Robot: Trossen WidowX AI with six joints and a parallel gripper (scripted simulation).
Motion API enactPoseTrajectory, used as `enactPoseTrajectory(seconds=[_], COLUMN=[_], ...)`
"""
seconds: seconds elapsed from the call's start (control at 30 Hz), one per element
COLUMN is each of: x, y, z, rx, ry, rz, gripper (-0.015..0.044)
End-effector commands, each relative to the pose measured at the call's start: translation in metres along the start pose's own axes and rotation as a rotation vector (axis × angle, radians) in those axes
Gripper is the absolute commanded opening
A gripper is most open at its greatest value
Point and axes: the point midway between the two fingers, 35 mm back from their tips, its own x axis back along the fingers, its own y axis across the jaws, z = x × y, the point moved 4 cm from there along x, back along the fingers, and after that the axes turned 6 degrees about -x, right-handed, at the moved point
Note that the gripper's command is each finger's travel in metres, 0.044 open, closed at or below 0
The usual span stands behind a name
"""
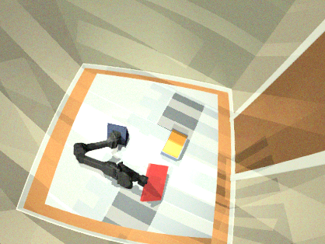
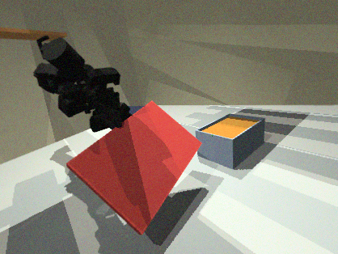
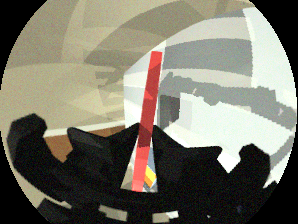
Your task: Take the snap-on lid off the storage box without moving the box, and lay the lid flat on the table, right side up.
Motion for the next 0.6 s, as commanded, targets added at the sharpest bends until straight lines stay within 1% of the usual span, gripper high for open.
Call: enactPoseTrajectory(seconds=[0.0,0.57], x=[-0.001,-0.009], y=[-0.001,-0.011], z=[0.0,-0.001], rx=[0.0,0.0], ry=[0.008,0.007], rz=[-0.011,-0.012], gripper=[0.0,0.0])
